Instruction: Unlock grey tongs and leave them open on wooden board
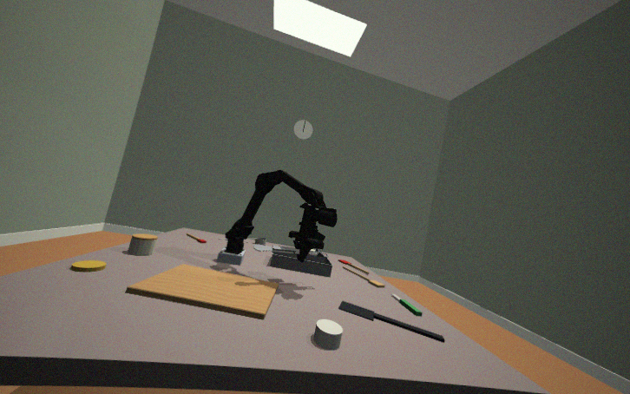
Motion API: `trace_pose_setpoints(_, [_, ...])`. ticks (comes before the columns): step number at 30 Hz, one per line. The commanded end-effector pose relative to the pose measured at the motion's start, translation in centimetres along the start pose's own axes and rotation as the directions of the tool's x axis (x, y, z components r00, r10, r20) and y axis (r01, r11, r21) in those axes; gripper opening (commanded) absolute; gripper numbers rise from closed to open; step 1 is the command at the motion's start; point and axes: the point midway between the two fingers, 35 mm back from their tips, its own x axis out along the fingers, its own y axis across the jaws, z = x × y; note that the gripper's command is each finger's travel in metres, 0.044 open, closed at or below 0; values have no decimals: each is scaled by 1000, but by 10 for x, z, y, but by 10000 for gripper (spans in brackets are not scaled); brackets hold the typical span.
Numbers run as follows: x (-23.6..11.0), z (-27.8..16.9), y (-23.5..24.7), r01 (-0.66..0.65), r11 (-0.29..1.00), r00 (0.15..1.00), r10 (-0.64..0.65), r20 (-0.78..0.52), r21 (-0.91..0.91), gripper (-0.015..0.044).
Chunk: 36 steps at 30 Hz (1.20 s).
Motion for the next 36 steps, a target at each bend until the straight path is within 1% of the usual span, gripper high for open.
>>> trace_pose_setpoints(1, [-3,-18,-13,11,997,1000,-11,3,79,-150])
trace_pose_setpoints(9, [-4,-63,-35,12,968,1000,-13,-1,251,-150])
trace_pose_setpoints(18, [-4,-118,-51,17,900,1000,-14,-11,435,-150])
trace_pose_setpoints(26, [-5,-168,-59,22,813,1000,-15,-17,582,-150])
trace_pose_setpoints(36, [-6,-230,-60,28,672,1000,-16,-24,740,-150])
